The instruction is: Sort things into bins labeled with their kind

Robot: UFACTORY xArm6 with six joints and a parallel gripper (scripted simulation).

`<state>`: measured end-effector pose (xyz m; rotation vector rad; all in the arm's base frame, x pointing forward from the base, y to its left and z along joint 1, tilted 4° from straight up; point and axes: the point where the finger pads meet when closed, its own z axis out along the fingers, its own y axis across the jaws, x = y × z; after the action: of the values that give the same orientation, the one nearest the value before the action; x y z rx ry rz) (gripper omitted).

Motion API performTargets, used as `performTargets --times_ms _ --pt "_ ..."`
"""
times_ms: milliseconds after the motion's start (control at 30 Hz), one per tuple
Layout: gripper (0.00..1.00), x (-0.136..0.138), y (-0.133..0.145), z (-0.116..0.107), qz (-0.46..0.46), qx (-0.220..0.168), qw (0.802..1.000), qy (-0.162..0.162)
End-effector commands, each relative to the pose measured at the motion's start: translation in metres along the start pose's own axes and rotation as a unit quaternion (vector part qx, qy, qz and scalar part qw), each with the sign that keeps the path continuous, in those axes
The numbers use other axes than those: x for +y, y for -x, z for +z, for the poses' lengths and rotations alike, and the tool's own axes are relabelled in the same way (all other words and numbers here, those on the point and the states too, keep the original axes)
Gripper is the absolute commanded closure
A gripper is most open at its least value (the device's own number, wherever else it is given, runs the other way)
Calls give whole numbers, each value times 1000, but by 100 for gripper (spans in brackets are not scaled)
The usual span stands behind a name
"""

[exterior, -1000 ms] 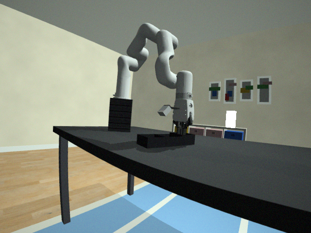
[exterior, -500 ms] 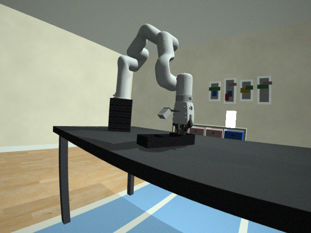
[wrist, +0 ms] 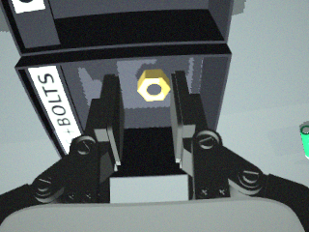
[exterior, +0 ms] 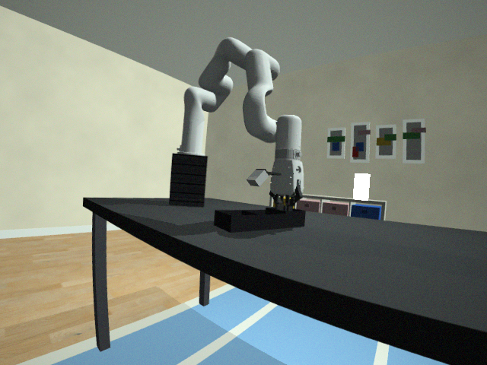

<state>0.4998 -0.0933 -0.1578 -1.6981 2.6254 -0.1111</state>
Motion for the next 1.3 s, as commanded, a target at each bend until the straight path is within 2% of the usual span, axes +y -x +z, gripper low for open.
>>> performTargets --times_ms 0,167,967,1100,1267 --pt "70 -2 0 -1 0 -1 1000 -2" --pt "70 -2 0 -1 0 -1 1000 -2" --pt "70 -2 0 -31 0 0 1000 -2" --pt "70 -2 0 -51 0 -1 1000 -2" --pt "70 -2 0 -53 0 -1 1000 -2"
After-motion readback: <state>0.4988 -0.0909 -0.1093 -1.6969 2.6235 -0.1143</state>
